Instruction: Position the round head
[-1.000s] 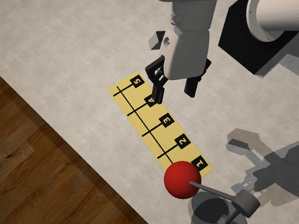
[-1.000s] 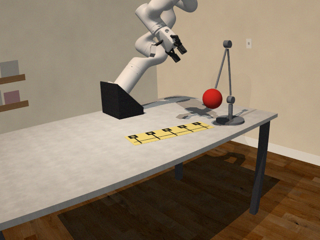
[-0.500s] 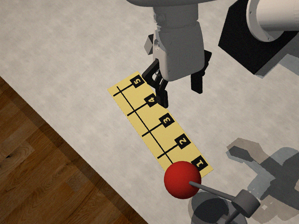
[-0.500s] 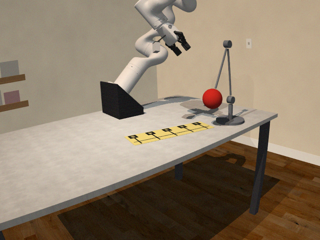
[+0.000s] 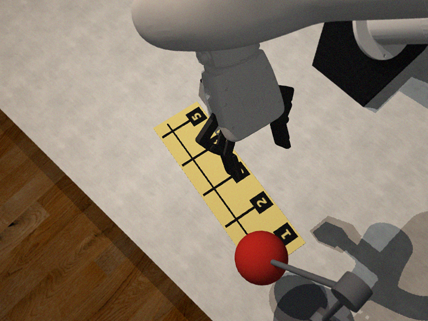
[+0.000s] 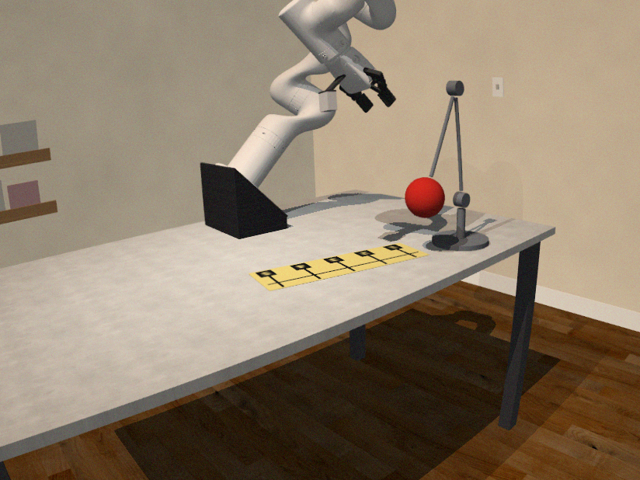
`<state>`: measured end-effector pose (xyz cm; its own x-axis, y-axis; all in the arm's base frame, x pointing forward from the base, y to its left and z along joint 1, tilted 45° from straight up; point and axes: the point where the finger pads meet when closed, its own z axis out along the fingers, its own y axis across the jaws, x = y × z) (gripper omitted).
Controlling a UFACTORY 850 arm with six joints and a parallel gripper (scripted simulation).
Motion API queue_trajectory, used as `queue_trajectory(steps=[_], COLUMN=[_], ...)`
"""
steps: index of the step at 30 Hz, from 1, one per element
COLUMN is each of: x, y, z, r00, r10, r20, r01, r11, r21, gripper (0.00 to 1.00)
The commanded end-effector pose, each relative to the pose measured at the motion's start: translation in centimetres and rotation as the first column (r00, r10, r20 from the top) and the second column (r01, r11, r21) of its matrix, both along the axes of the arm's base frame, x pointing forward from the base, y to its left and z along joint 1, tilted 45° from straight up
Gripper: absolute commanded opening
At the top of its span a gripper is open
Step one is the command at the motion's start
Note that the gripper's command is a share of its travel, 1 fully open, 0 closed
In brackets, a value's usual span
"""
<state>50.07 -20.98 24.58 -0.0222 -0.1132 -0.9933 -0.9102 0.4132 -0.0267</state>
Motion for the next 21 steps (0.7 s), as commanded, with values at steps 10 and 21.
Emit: queue_trajectory(steps=[10,21], x=[3.8,6.6], y=[2.9,5.8], z=[-0.2,0.2], r00=[0.994,0.976], r10=[0.104,0.207], r20=[0.027,0.061], r01=[-0.106,-0.214], r11=[0.991,0.965], r21=[0.077,0.150], gripper=[1.00,1.00])
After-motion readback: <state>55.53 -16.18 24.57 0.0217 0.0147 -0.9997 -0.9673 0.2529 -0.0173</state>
